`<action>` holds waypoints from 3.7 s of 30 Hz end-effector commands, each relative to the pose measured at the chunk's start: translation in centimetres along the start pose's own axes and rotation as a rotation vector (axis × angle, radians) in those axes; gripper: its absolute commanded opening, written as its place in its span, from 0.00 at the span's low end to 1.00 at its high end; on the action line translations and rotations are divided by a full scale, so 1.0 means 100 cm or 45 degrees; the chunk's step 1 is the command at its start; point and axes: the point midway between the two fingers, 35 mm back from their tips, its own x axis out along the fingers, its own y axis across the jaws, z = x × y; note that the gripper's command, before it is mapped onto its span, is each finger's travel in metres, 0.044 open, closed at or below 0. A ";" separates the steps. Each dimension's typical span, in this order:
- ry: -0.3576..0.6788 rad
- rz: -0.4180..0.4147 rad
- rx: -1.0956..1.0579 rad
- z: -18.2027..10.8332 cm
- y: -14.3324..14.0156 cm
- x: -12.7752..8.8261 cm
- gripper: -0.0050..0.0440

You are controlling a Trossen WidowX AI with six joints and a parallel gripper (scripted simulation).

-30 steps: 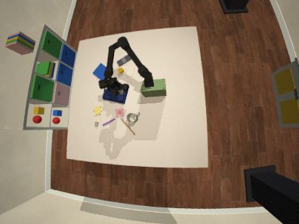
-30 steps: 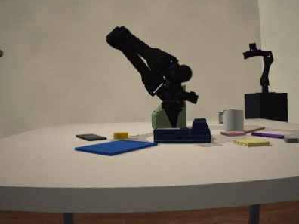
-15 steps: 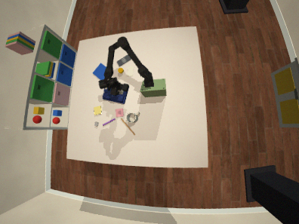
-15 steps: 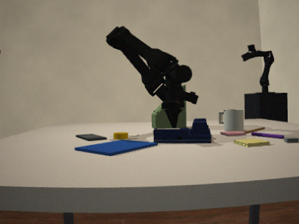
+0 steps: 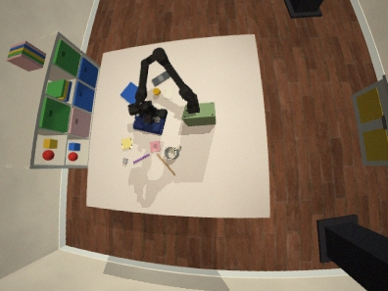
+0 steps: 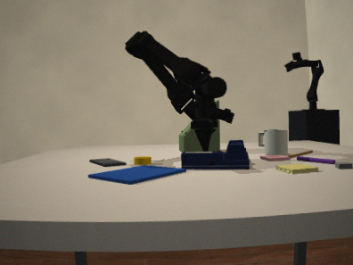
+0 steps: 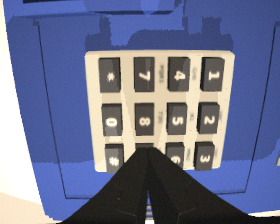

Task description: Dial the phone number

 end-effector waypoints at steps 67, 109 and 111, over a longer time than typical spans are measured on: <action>0.002 0.005 -0.008 0.038 -0.013 0.000 0.00; 0.002 0.005 -0.008 0.038 -0.013 -0.028 0.00; 0.002 0.005 -0.008 0.038 -0.013 -0.028 0.00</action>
